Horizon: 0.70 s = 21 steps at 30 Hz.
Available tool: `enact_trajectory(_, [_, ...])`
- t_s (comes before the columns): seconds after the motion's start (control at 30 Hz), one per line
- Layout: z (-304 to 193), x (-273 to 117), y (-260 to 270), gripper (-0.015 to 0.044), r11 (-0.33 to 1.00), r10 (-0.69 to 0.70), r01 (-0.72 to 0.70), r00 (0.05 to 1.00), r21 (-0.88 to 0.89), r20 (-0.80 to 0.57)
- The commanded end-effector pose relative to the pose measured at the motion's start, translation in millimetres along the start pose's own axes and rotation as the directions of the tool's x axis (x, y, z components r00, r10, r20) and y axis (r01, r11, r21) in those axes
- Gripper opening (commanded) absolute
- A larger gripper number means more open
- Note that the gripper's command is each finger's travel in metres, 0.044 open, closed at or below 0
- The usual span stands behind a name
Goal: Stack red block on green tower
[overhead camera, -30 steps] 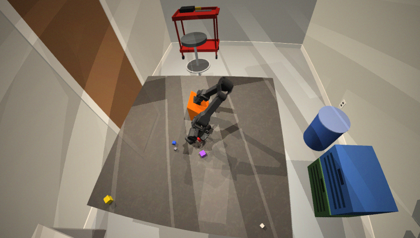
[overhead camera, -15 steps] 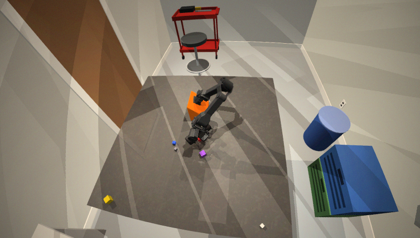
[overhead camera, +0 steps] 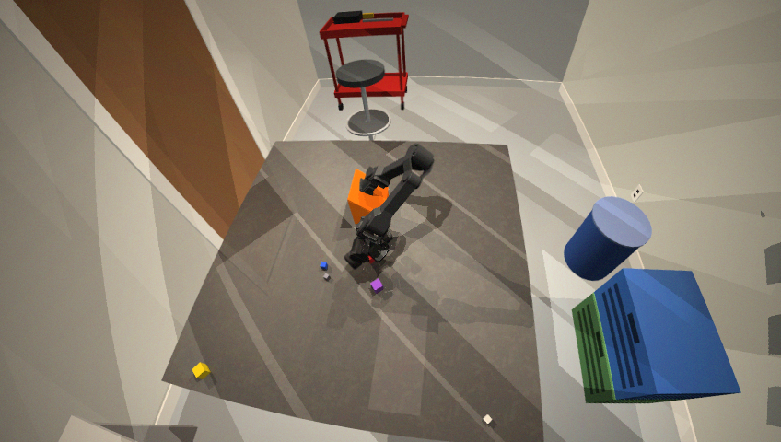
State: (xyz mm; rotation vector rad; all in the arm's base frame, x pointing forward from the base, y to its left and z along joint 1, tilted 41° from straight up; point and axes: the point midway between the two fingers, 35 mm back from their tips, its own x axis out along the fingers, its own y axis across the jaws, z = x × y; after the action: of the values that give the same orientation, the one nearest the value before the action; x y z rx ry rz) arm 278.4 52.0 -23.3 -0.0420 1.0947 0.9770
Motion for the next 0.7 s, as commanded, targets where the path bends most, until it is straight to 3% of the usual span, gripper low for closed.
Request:
enact_trajectory(0.0, [0.6, 0.0, 0.3, 0.0098, 1.0, 0.002, -0.002, 1.0, 0.004, 0.004])
enact_trajectory(0.1, [0.6, 0.0, 0.3, 0.0078, 1.0, 0.002, -0.002, 1.0, 0.004, 0.004])
enact_trajectory(0.2, [0.6, -5.3, -0.1, 0.0, 1.0, 0.002, -0.002, 1.0, 0.004, 0.004])
enact_trajectory(0.67, [-0.3, -73.5, -1.0, 0.0, 1.0, 0.0, 0.0, 1.0, 0.004, 0.001])
